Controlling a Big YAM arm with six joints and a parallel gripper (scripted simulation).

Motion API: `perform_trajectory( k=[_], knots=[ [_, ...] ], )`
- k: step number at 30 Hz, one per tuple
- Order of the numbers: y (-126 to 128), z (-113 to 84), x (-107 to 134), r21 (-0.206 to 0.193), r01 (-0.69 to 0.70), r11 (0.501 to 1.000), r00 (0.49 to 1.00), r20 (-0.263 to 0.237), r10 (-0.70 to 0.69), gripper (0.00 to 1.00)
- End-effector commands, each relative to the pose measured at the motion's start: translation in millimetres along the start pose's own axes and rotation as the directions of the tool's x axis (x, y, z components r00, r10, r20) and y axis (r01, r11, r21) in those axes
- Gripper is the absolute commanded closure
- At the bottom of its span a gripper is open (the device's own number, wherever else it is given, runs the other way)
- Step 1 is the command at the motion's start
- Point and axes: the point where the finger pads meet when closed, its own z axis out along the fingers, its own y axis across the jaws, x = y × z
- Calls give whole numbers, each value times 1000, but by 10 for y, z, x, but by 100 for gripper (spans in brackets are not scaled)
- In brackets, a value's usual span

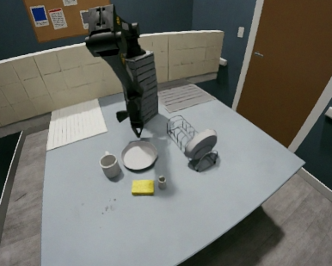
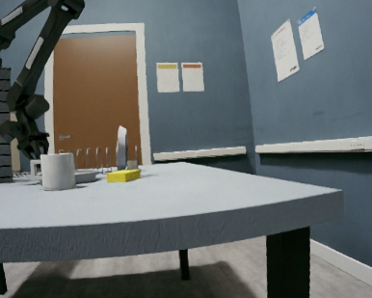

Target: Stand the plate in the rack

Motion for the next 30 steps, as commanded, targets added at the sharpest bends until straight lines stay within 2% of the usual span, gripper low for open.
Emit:
perform_trajectory(
  k=[1,30],
  knots=[
    [-16,3,-27,-2,-1,1000,1000,3,1,74],
    [-39,27,-27,4,-1,1000,1000,3,1,74]
  ],
)
